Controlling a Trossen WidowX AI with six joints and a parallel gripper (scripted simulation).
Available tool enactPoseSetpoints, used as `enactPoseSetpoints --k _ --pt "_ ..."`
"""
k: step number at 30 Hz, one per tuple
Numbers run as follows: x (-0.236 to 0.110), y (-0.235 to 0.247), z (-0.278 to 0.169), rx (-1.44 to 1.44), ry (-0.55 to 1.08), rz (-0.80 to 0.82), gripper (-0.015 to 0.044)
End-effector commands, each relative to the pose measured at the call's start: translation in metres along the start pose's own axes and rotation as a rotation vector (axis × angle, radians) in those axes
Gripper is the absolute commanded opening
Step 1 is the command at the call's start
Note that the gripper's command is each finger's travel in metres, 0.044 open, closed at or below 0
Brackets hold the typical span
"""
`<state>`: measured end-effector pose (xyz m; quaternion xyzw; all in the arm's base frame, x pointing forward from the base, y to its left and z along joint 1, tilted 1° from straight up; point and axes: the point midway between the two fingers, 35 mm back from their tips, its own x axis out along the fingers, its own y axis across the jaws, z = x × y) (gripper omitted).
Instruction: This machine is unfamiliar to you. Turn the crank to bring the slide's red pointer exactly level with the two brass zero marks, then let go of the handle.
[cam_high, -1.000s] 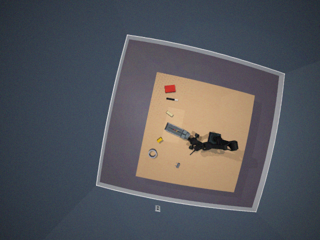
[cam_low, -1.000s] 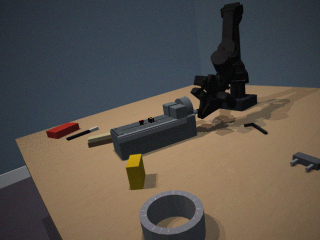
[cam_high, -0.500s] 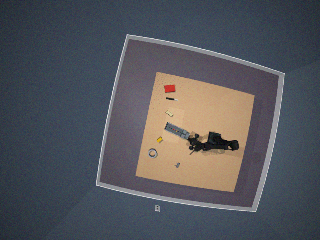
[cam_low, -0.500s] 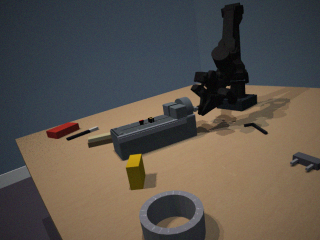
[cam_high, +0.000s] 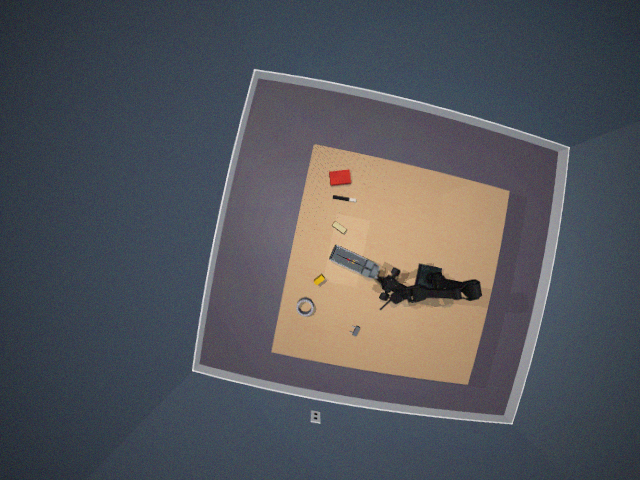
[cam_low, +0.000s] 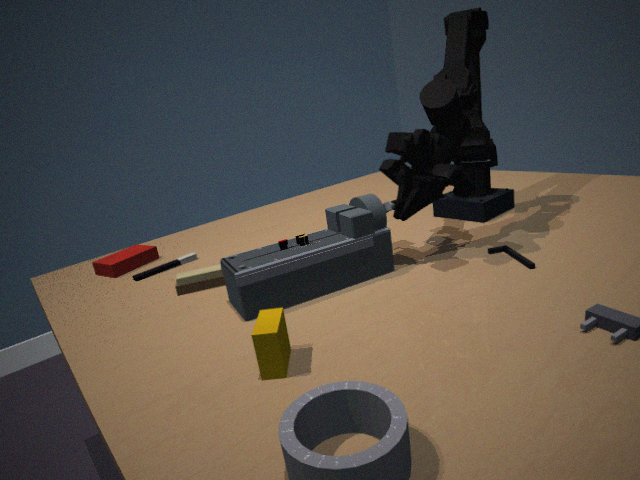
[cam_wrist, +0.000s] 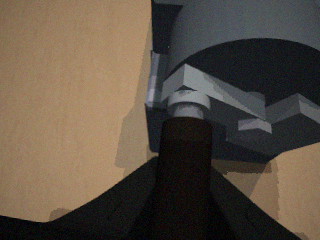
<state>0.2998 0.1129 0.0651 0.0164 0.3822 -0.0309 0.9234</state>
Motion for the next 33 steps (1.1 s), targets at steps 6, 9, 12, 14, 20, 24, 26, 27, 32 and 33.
enactPoseSetpoints --k 6,9,12,14,20,24,26,27,32,33 --pt "-0.009 -0.01 0.009 -0.001 -0.008 0.0 0.0" --pt "-0.011 -0.014 0.01 -0.001 -0.009 -0.001 0.0" --pt "-0.012 -0.018 0.011 -0.002 -0.009 -0.001 0.0" --pt "-0.012 -0.02 0.012 -0.002 -0.009 -0.001 0.0" --pt "-0.012 -0.027 0.012 -0.002 -0.009 -0.001 0.0" --pt "-0.012 -0.03 0.012 -0.003 -0.009 -0.002 0.0" --pt "-0.012 -0.032 0.012 -0.003 -0.009 -0.002 0.0" --pt "-0.012 -0.033 0.011 -0.003 -0.009 -0.002 0.0" --pt "-0.011 -0.037 0.011 -0.003 -0.009 -0.002 0.0" --pt "-0.011 -0.037 0.01 -0.003 -0.009 -0.002 0.0"
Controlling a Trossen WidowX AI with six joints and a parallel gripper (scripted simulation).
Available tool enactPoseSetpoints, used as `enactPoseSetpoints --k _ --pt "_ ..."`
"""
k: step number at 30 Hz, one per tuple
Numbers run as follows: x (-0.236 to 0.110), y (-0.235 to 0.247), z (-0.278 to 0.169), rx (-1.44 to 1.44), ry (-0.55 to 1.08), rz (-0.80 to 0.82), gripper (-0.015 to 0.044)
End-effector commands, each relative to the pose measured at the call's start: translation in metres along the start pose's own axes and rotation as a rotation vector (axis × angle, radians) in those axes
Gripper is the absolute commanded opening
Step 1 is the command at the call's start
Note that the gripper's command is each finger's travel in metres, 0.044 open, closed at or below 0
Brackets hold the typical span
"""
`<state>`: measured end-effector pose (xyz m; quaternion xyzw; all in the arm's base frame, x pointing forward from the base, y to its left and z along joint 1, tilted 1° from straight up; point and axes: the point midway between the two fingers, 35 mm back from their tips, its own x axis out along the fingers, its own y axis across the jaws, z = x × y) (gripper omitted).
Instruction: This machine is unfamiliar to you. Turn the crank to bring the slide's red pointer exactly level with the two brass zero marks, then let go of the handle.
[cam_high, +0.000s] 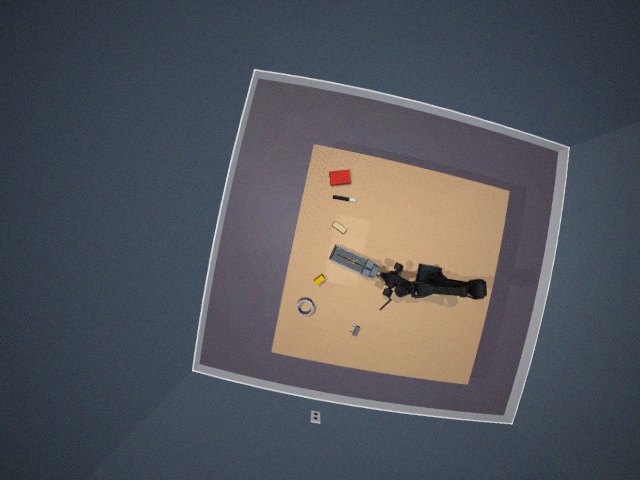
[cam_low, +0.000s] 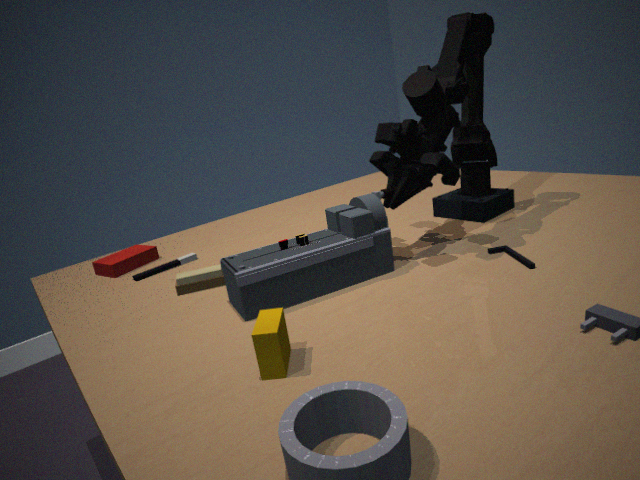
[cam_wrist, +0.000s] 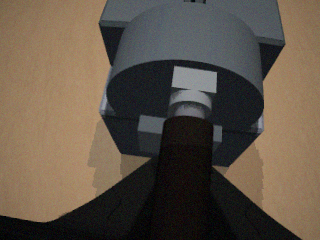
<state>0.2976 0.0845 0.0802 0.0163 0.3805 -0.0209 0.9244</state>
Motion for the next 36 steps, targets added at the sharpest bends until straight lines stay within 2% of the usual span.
enactPoseSetpoints --k 1,36 --pt "0.0 -0.009 0.0 0.005 -0.005 -0.021 0.0" --pt "0.008 -0.023 -0.009 0.004 -0.005 -0.022 0.0"
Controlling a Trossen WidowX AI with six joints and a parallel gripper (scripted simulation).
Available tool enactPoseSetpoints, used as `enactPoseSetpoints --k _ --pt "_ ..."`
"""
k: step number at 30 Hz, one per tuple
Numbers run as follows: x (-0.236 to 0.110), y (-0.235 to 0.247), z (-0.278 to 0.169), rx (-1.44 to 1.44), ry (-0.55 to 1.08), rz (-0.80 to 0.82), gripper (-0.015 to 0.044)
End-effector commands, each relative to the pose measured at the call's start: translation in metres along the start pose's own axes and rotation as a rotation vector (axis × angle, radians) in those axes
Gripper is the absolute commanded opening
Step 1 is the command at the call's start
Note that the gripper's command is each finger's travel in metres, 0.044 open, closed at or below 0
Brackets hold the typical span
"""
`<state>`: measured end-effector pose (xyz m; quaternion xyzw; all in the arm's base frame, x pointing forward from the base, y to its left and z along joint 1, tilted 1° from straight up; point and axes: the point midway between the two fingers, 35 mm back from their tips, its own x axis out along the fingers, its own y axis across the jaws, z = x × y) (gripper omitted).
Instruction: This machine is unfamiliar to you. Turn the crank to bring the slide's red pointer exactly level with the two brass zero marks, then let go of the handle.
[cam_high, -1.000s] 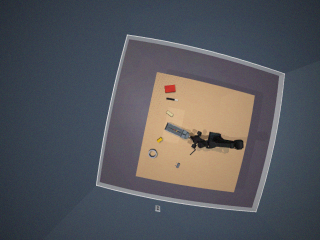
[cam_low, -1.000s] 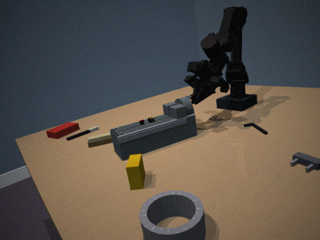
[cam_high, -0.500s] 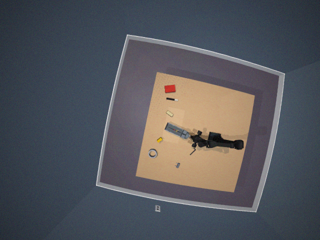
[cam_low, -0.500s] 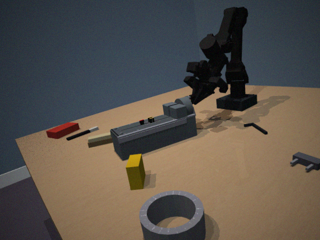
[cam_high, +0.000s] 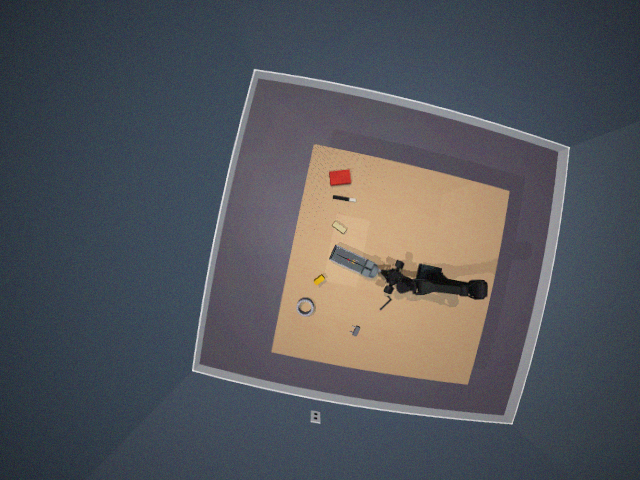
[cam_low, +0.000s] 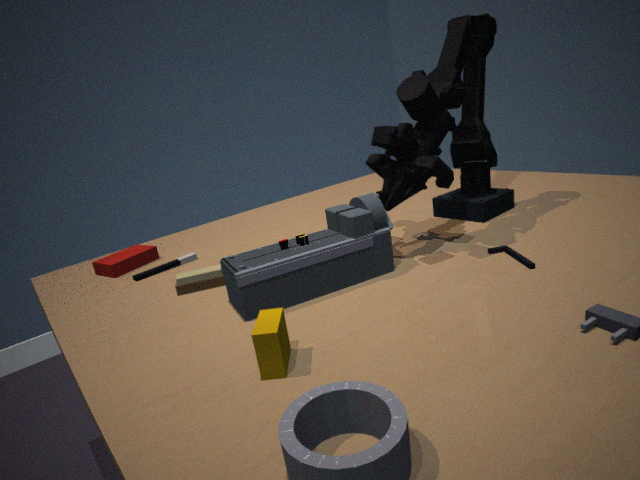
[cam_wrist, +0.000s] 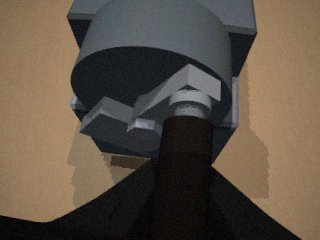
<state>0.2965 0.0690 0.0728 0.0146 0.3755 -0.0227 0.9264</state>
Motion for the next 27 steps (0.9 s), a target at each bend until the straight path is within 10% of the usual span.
enactPoseSetpoints --k 1,27 --pt "0.004 -0.008 -0.004 0.005 0.006 -0.018 0.0" --pt "0.021 -0.015 -0.021 0.004 0.006 -0.018 0.0"
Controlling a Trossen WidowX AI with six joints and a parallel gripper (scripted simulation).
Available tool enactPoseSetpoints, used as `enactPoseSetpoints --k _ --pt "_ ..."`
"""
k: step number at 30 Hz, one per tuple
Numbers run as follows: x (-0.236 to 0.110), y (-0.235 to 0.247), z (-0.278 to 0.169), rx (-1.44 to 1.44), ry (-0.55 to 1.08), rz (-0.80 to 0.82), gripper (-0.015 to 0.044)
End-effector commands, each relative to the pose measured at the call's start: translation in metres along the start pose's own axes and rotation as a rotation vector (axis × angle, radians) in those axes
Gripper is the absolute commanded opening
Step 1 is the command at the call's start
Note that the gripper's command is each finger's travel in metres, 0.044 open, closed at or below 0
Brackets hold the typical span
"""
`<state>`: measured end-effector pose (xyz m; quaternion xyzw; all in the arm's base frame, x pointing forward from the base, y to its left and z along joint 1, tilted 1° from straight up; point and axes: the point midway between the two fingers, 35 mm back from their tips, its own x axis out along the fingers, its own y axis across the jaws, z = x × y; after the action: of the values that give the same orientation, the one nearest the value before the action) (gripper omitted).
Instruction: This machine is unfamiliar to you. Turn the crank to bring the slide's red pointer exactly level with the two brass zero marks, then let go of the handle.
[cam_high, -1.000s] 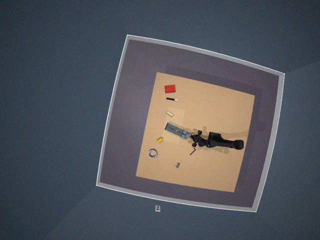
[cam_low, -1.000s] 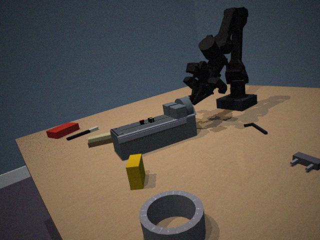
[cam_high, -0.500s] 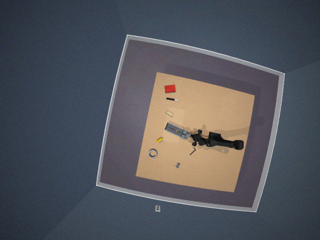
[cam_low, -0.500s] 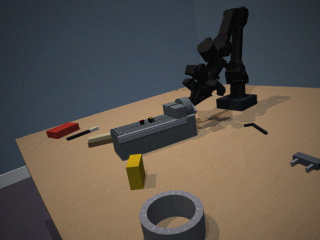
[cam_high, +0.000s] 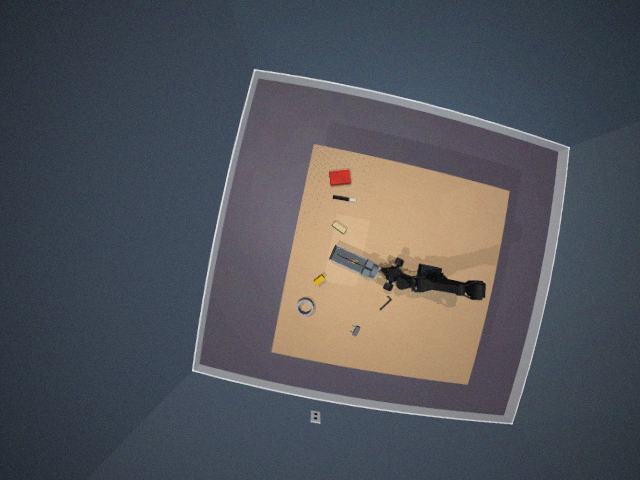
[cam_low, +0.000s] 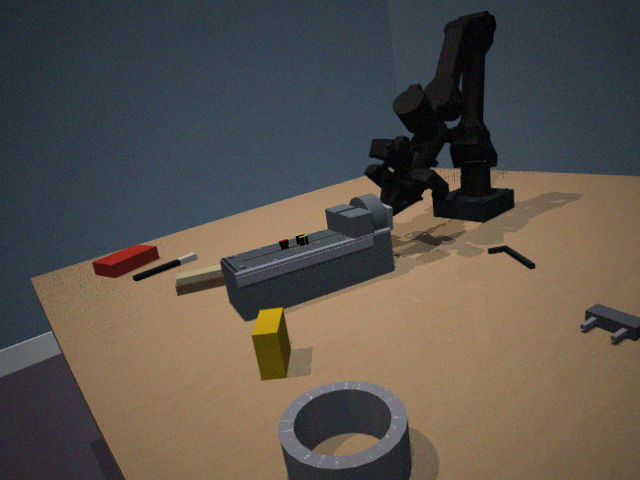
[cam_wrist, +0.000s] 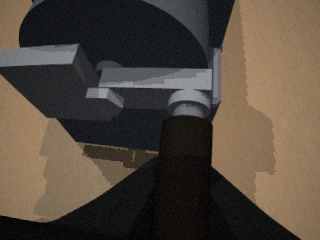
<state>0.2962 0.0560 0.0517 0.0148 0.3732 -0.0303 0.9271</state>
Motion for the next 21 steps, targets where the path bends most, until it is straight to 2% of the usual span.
enactPoseSetpoints --k 1,21 --pt "0.007 -0.001 -0.007 -0.002 0.011 -0.004 0.0" --pt "0.023 0.016 -0.023 -0.001 0.011 -0.003 0.0"
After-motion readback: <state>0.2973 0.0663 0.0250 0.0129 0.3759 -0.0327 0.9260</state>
